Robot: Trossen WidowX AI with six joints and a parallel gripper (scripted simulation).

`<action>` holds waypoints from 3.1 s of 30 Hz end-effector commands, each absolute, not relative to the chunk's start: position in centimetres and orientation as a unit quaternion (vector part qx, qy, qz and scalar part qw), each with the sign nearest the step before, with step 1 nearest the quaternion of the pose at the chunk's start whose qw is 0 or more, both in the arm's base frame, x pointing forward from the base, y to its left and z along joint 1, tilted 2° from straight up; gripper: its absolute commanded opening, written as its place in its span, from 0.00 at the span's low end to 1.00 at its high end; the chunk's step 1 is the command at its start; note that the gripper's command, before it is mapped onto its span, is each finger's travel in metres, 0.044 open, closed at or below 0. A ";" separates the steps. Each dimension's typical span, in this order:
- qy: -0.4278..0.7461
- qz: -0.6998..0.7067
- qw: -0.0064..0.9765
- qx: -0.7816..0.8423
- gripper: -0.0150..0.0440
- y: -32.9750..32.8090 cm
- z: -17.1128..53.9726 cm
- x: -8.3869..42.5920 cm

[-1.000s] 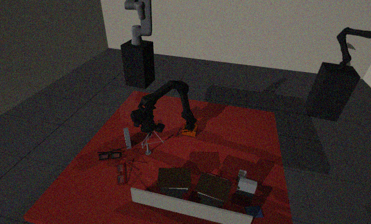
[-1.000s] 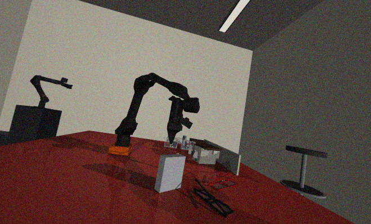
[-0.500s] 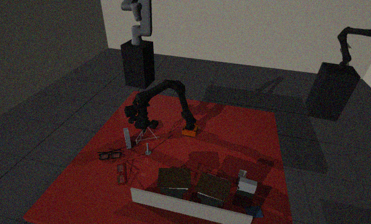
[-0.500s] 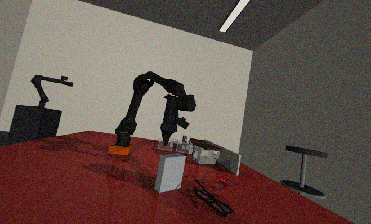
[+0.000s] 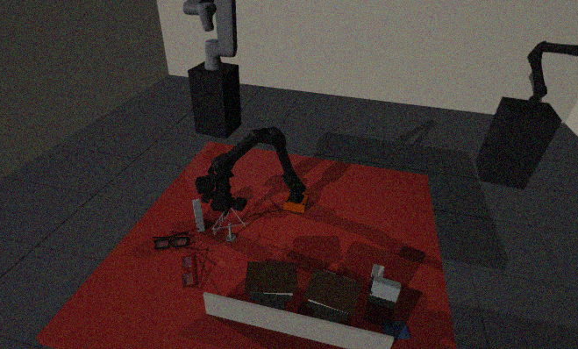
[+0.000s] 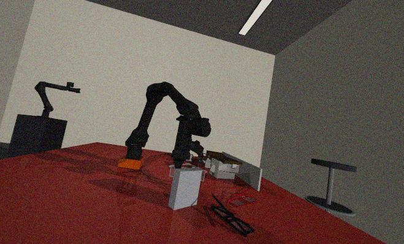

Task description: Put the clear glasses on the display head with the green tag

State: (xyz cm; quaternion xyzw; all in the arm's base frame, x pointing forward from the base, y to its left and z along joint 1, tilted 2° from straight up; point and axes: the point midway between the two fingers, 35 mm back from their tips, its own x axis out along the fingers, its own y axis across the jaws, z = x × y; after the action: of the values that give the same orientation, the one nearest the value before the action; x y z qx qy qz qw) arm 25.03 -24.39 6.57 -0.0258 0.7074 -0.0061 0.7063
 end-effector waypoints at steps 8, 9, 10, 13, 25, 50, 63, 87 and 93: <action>0.707 -0.005 0.706 -0.029 0.25 -24.8 6.1 24.5; 0.707 -0.005 0.706 -0.029 0.25 -24.9 6.1 24.4; 0.707 -0.005 0.706 -0.029 0.25 -24.9 6.1 24.3; 0.707 -0.005 0.706 -0.029 0.25 -25.0 6.1 24.2; 0.707 -0.006 0.706 -0.029 0.25 -25.5 6.2 23.5; 0.708 -0.006 0.705 -0.029 0.25 -26.5 6.2 21.7; 0.708 -0.006 0.705 -0.029 0.25 -26.7 6.2 20.7; 0.708 -0.006 0.705 -0.029 0.25 -26.7 6.2 21.0; 0.708 -0.006 0.705 -0.029 0.25 -26.7 6.2 21.4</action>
State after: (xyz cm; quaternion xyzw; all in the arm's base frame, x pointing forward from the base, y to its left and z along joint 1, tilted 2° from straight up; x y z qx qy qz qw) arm 21.14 -26.61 6.14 -0.0305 0.7082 -0.0038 0.7053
